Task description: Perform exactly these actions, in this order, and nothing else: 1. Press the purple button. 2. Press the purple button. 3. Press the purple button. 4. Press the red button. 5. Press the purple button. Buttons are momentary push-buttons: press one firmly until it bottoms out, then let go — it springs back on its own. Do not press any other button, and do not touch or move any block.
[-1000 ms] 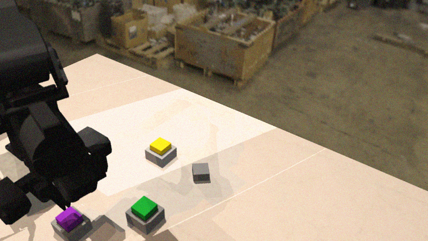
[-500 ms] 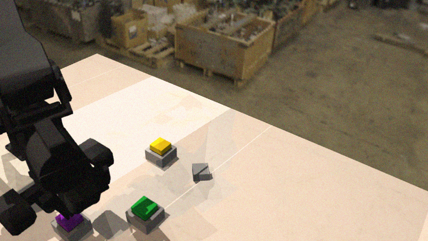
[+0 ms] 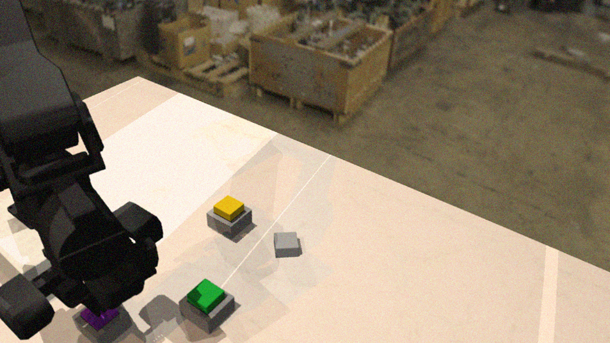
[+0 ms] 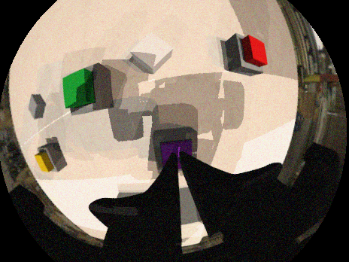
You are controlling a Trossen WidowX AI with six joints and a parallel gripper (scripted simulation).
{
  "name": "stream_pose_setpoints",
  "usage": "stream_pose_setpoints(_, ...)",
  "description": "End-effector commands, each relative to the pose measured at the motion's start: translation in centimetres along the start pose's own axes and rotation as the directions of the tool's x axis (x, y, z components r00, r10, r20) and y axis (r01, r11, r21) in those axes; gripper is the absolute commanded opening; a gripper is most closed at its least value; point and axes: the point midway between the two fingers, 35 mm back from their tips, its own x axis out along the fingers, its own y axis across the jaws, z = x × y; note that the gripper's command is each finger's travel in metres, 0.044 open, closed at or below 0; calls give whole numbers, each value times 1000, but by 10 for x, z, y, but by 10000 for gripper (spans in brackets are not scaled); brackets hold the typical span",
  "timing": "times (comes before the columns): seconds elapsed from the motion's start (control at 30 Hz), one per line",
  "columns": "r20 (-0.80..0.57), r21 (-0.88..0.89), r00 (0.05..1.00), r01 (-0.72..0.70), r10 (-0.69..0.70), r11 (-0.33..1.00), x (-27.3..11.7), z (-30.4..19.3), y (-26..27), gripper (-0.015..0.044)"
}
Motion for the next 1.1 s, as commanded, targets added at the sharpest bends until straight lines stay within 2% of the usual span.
stream_pose_setpoints(0.0,-5,5,1000,2,-2,1000,1,-1,0,20)
stream_pose_setpoints(0.2,0,0,1000,0,0,1000,-3,0,0,20)
stream_pose_setpoints(0.33,-4,5,1000,3,-3,1000,-33,-1,0,20)
stream_pose_setpoints(1.07,-4,5,1000,3,-3,1000,-5,-1,0,20)
